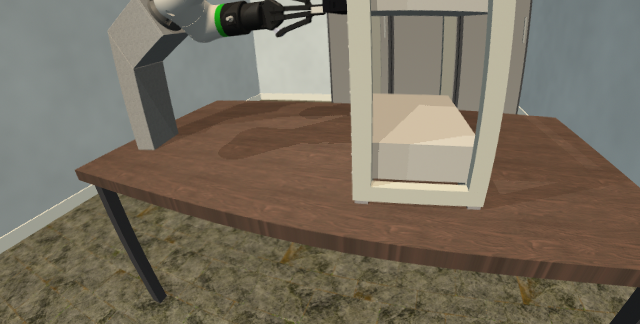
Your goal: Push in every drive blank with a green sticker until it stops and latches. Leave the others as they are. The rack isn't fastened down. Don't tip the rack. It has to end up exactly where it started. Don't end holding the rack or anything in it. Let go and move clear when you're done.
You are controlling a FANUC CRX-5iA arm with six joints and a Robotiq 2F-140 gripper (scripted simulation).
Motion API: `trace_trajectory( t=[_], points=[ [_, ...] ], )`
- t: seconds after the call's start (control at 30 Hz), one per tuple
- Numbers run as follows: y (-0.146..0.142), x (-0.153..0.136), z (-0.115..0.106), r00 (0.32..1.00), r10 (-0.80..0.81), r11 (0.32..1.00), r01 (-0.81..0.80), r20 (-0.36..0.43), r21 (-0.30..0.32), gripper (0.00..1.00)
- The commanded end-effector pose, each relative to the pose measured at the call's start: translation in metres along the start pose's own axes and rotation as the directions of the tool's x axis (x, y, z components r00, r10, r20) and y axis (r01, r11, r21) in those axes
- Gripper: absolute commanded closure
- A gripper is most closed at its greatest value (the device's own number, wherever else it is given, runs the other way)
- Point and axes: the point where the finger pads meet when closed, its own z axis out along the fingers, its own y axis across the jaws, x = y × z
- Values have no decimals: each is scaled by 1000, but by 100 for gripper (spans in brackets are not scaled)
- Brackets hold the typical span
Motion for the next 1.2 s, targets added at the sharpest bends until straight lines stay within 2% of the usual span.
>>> trace_trajectory(
  t=[0.0, 0.9, 1.17],
  points=[
    [0, 0, 1, 1000, 0, 1000, 0, 0, 0, 100],
    [0, 0, 11, 1000, 0, 1000, 0, 0, 0, 100],
    [0, 0, 20, 1000, 0, 1000, 0, 0, 0, 100]
  ],
)
